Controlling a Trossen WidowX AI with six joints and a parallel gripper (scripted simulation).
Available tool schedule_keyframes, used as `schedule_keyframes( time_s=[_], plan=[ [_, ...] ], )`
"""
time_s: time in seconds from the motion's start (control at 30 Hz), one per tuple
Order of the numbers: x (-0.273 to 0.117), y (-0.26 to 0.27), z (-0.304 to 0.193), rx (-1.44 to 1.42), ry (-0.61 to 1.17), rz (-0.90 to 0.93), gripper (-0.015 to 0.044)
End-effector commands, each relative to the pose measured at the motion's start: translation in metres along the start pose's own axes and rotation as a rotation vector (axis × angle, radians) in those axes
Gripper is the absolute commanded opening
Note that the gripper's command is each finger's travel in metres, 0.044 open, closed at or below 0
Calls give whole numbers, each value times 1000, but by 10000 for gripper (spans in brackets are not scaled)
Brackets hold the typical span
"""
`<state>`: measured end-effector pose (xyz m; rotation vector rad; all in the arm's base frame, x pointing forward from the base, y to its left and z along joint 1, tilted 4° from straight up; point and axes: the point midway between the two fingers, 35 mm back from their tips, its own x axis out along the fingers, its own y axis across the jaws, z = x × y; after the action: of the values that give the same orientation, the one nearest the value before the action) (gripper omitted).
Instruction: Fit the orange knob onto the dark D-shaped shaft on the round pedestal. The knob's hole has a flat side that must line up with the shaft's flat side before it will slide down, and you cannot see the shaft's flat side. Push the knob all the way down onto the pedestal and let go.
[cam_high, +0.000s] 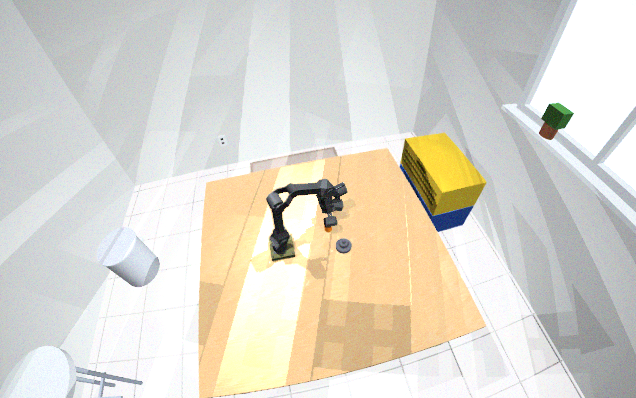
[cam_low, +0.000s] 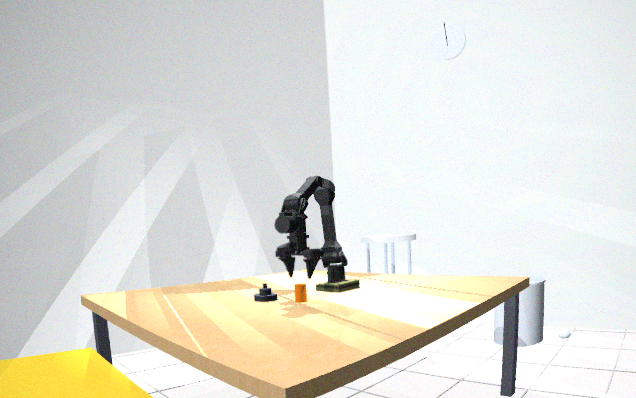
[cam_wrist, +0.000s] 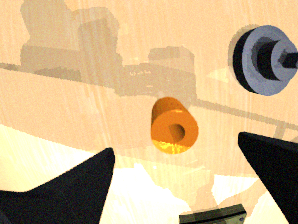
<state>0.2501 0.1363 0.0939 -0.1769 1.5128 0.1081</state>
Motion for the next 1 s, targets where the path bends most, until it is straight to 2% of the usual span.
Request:
schedule_keyframes(
  time_s=[0.0,0.97],
  plan=[
    [7,-1,0,0,3,-7,440],
    [53,-1,1,0,3,-7,440]
  ],
)
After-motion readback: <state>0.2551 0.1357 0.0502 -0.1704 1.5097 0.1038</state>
